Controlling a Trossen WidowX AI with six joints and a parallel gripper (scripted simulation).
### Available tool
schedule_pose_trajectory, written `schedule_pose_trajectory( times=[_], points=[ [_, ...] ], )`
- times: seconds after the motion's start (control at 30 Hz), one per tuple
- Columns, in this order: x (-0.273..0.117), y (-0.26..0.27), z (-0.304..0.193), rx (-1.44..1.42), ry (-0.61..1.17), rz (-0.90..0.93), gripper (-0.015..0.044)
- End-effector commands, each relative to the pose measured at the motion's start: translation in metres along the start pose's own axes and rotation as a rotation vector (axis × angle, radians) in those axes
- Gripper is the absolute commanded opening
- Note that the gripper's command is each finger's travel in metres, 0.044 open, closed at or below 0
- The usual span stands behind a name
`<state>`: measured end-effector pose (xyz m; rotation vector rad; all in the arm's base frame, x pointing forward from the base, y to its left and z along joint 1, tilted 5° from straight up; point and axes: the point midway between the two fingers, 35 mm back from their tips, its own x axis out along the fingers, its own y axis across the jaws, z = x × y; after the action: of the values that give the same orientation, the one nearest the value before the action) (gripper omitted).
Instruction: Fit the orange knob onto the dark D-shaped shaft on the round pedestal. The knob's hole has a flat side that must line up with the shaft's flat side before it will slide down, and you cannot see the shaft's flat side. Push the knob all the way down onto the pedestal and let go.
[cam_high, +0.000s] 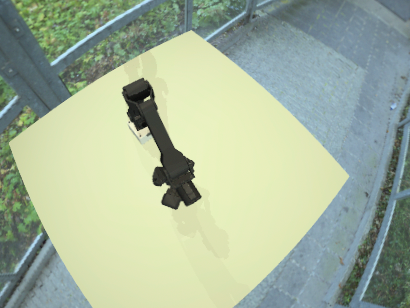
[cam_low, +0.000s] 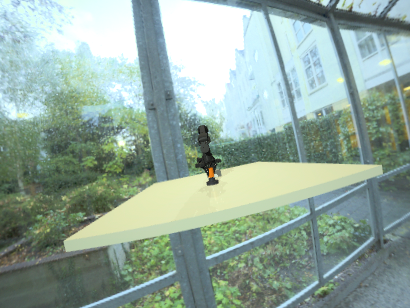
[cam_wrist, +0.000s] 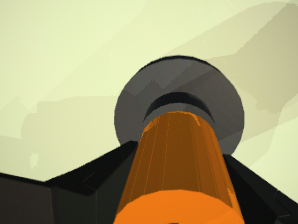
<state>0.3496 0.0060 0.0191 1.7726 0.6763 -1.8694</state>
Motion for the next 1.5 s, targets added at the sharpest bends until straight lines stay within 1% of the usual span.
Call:
schedule_pose_trajectory(
  times=[0.0, 0.4, 0.97, 1.13, 1.2, 1.33, 1.37, 1.47],
  points=[
    [0.003, 0.0, 0.0, 0.003, 0.0, 0.003, 0.0],
    [0.006, 0.0, 0.0, 0.001, 0.0, 0.0, 0.0],
    [0.006, 0.0, 0.0, 0.001, 0.0, 0.0, 0.044],
    [0.004, 0.0, 0.0, 0.001, 0.0, 0.0, 0.044],
    [-0.017, 0.002, -0.002, 0.001, 0.0, 0.0, 0.044],
    [-0.079, 0.001, -0.001, 0.001, 0.0, 0.0, 0.044],
    [-0.087, 0.0, 0.0, 0.001, 0.0, 0.0, 0.044],
    [-0.09, 0.001, -0.001, 0.001, 0.0, 0.0, 0.044]
  ],
)
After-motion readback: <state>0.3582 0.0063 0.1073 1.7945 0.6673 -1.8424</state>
